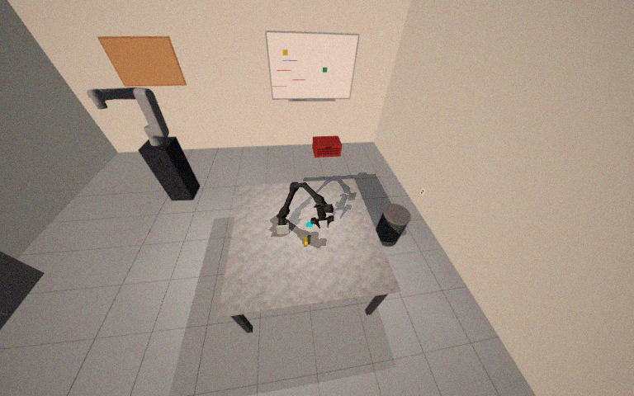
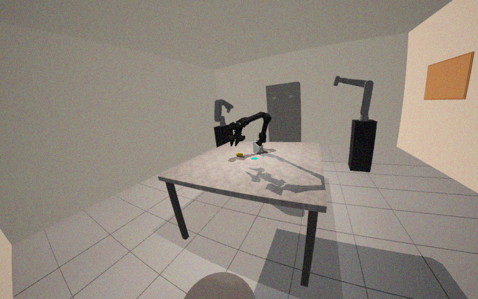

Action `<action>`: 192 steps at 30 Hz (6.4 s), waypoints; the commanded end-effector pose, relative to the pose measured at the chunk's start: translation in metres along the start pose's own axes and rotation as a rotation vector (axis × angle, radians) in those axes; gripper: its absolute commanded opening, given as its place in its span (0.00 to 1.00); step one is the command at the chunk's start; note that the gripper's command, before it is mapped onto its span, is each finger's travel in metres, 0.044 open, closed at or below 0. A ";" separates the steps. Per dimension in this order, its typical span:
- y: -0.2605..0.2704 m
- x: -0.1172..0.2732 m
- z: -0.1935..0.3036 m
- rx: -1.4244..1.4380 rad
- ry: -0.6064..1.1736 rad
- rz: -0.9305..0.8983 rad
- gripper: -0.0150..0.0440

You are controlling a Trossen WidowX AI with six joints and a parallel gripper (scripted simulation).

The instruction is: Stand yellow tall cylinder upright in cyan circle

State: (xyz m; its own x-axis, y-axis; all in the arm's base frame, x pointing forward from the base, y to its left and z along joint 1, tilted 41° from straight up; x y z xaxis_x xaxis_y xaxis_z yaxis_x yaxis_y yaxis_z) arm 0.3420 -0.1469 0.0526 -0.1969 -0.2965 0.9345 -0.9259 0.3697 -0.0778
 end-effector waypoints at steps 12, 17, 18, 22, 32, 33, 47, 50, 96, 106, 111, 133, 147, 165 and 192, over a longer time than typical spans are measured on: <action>0.068 -0.009 0.053 0.011 -0.140 -0.211 0.78; 0.090 -0.009 0.064 0.012 -0.206 -0.257 0.78; 0.094 -0.009 0.066 0.012 -0.220 -0.265 0.78; 0.111 -0.007 0.073 0.012 -0.281 -0.293 0.78; 0.121 -0.031 0.069 0.012 -0.304 -0.300 0.78; 0.124 -0.046 0.064 0.012 -0.304 -0.300 0.78; 0.150 -0.107 0.041 0.013 -0.309 -0.301 0.65; 0.150 -0.107 0.041 0.013 -0.309 -0.301 0.51; 0.123 -0.047 0.065 -0.004 -0.301 -0.286 0.43; 0.120 -0.030 0.070 0.003 -0.302 -0.293 0.43; 0.119 -0.021 0.072 0.007 -0.303 -0.296 0.43; 0.110 0.005 0.051 -0.263 -0.256 -0.339 0.43; 0.106 0.020 0.020 -0.596 -0.195 -0.379 0.43; 0.105 0.038 -0.019 -1.024 -0.114 -0.425 0.43; 0.117 0.064 -0.077 -1.660 0.024 -0.490 0.43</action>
State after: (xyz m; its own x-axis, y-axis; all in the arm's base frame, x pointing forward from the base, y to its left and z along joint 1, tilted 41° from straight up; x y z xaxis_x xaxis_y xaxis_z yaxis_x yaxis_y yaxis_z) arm 0.2468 -0.0626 0.1241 -0.0048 -0.6367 0.7711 0.3152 0.7308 0.6054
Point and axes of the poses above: the point midway between the two fingers, 35 mm back from their tips, its own x axis back along the fingers, its own y axis across the jaws, z = x × y, the point moved 4 cm from there along x, back along the fingers, and after that the axes turned 10 degrees about -x, right-handed, at the moved point
